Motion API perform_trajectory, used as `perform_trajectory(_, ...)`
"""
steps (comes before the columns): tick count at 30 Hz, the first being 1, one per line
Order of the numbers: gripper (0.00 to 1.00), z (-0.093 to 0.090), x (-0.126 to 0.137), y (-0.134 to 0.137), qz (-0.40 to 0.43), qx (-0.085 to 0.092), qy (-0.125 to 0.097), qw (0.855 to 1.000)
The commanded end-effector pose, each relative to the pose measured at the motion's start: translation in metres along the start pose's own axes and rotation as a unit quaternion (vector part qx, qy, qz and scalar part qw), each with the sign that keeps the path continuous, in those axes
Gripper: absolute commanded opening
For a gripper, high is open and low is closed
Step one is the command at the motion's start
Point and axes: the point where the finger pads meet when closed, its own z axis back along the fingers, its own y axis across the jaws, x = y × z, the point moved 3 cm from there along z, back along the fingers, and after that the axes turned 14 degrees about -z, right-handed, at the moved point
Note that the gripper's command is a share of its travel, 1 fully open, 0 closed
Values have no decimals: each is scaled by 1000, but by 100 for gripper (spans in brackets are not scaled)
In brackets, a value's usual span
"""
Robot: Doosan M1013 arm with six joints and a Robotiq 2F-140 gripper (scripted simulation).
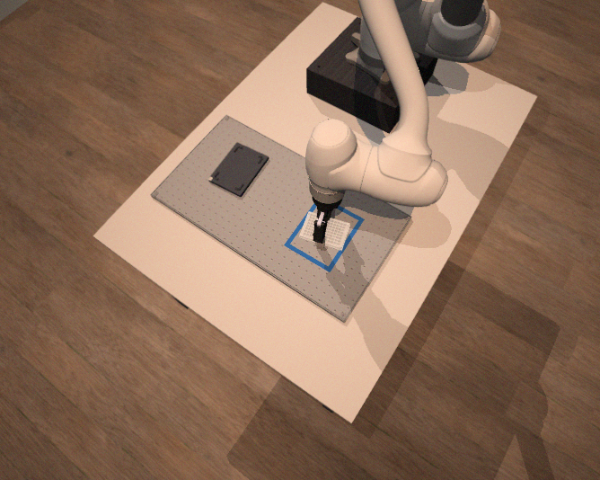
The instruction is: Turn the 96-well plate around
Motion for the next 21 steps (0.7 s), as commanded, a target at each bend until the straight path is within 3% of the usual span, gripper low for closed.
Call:
perform_trajectory(1,0,-1,0,0,0,0,0,1000)
perform_trajectory(13,0,-3,0,0,0,0,0,1000)
perform_trajectory(14,100,-3,0,0,0,0,0,1000)
perform_trajectory(21,100,-3,0,0,0,0,0,1000)
